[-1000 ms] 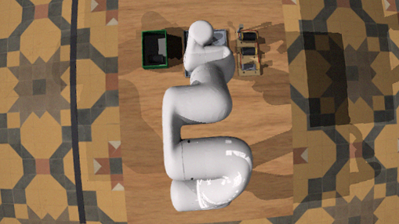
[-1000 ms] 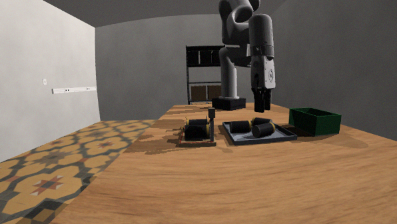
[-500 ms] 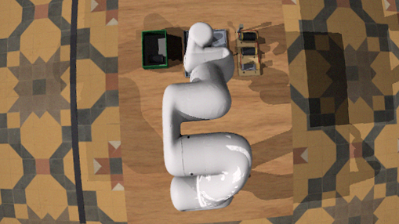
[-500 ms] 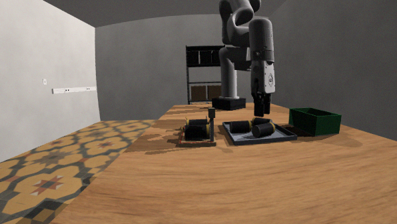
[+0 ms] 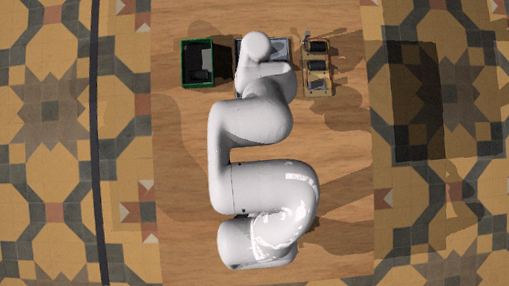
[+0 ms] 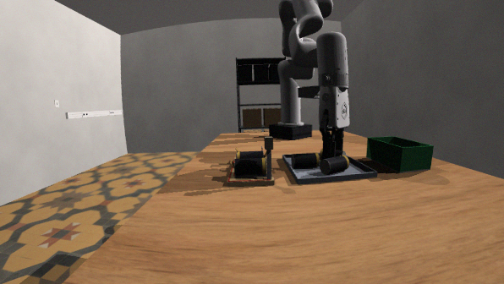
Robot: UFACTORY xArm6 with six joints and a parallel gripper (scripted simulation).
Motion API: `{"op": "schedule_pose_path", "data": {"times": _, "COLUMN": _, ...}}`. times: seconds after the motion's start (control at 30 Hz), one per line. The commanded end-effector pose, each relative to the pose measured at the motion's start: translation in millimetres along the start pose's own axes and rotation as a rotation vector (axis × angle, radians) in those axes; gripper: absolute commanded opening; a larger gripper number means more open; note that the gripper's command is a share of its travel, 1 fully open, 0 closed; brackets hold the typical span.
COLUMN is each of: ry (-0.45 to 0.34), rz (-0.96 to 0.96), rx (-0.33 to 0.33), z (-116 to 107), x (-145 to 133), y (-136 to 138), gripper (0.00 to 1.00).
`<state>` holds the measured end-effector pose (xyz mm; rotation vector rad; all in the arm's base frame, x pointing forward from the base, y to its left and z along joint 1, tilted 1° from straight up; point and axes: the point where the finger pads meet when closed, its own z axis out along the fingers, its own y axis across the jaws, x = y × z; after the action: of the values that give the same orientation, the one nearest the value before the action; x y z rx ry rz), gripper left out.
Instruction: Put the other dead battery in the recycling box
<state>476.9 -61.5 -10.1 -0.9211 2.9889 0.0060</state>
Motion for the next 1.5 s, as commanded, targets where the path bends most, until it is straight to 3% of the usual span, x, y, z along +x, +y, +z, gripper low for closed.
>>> {"op": "schedule_pose_path", "data": {"times": 0.0, "ry": -0.001, "rz": 0.0, "rx": 0.001, "z": 0.7, "x": -0.6, "y": -0.5, "gripper": 0.51}}
{"op": "schedule_pose_path", "data": {"times": 0.4, "ry": -0.001, "rz": 0.0, "rx": 0.001, "z": 6.5, "x": -0.6, "y": -0.5, "gripper": 0.51}}
{"op": "schedule_pose_path", "data": {"times": 0.43, "ry": -0.001, "rz": 0.0, "rx": 0.001, "z": 6.5, "x": -0.6, "y": -0.5, "gripper": 0.28}}
{"op": "schedule_pose_path", "data": {"times": 1.47, "ry": -0.001, "rz": 0.0, "rx": 0.001, "z": 6.4, "x": -0.6, "y": -0.5, "gripper": 0.28}}
